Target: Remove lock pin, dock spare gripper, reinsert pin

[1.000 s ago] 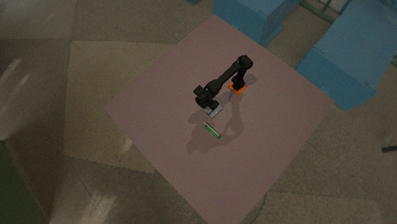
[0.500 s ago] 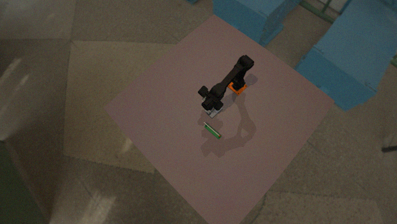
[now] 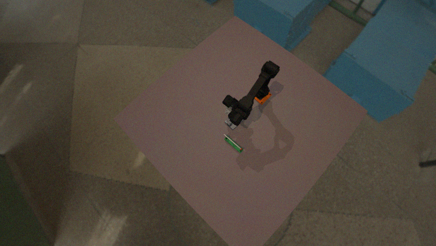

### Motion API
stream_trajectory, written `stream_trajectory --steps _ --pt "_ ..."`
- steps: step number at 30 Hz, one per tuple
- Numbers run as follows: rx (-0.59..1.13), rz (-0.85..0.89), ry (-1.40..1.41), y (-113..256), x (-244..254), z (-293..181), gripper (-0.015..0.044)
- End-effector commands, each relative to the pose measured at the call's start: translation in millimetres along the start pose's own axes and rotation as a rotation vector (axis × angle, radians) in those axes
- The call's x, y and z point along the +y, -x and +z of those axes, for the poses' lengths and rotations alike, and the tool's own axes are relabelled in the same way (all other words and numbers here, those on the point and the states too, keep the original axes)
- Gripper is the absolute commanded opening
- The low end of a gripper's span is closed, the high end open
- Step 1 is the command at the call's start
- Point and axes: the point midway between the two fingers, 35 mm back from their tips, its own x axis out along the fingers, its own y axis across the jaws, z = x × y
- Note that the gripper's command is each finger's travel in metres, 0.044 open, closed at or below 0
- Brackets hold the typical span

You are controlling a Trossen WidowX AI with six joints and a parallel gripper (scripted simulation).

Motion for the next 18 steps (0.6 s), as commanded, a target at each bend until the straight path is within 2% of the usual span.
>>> stream_trajectory --steps 1,18 --pt "0.000 -0.038 0.038 5 3 -4 0.0000" --pt "0.006 -0.256 0.274 28 15 -21 0.0000"
